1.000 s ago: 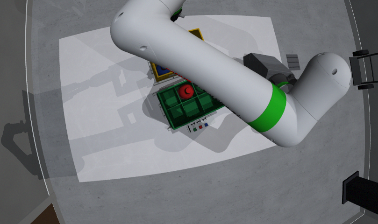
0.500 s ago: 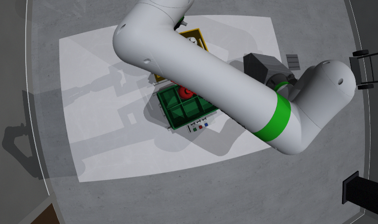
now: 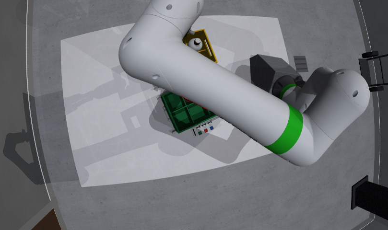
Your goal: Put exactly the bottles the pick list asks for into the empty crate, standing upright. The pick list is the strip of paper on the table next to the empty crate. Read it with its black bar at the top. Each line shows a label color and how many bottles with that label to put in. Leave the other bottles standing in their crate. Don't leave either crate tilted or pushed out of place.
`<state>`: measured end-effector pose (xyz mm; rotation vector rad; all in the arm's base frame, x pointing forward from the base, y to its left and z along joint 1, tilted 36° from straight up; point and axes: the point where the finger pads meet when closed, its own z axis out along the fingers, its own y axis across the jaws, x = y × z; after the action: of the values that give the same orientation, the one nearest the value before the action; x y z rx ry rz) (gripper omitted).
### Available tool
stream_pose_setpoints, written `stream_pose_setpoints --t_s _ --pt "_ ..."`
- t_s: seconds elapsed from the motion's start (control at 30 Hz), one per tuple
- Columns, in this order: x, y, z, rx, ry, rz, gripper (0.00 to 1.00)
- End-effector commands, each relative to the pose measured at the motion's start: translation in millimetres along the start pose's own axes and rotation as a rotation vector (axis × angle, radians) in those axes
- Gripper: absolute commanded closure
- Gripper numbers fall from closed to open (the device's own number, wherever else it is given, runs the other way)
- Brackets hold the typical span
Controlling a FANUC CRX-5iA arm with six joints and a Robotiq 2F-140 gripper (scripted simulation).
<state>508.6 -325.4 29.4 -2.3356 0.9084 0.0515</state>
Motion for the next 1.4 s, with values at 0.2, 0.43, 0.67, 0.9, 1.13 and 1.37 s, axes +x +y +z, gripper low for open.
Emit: stream_pose_setpoints --t_s 0.2,0.43,0.67,0.9,1.13,1.37 --pt "-10.8 -12.9 -1.1 -0.001 0.002 0.0 0.9" --pt "-17.2 -20.5 -1.1 0.0 0.002 0.0 0.9" --pt "-26.4 -31.2 -1.0 0.0 0.002 0.0 0.9" --pt "-35.5 -41.9 -1.0 0.0 0.002 0.0 0.9" --pt "-42.0 -49.5 -1.0 0.0 0.002 0.0 0.9" --pt "-51.1 -60.1 -1.0 0.0 0.002 0.0 0.9"
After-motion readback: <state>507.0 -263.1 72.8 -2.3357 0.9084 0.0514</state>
